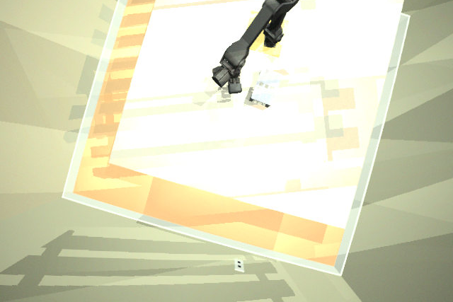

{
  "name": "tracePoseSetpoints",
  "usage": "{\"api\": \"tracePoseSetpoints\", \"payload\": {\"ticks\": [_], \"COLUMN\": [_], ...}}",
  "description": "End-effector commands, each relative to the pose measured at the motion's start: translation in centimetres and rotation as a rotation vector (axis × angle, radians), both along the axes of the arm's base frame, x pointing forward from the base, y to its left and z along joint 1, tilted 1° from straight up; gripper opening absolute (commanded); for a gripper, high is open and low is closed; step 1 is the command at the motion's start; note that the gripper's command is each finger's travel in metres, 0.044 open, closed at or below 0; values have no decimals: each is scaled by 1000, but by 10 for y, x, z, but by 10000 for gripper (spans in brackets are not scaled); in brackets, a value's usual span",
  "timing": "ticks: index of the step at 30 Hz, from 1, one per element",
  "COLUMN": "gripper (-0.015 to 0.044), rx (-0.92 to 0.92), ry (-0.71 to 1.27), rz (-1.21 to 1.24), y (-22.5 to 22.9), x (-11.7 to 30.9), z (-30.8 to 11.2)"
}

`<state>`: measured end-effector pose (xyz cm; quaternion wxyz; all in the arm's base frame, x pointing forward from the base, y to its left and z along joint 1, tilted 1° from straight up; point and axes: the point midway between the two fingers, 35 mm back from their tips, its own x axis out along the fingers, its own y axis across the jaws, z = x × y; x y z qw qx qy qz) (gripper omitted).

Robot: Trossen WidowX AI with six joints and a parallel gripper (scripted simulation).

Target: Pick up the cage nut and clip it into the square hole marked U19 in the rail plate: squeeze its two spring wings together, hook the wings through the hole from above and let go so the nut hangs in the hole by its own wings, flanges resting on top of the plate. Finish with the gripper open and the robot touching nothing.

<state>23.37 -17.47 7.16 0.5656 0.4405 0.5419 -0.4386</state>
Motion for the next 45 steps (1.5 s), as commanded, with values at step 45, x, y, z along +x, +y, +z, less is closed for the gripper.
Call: {"api": "tracePoseSetpoints", "payload": {"ticks": [45], "gripper": [23], "rx": [0], "ry": [0], "rz": [0], "y": [0], "x": [0], "z": [1]}}
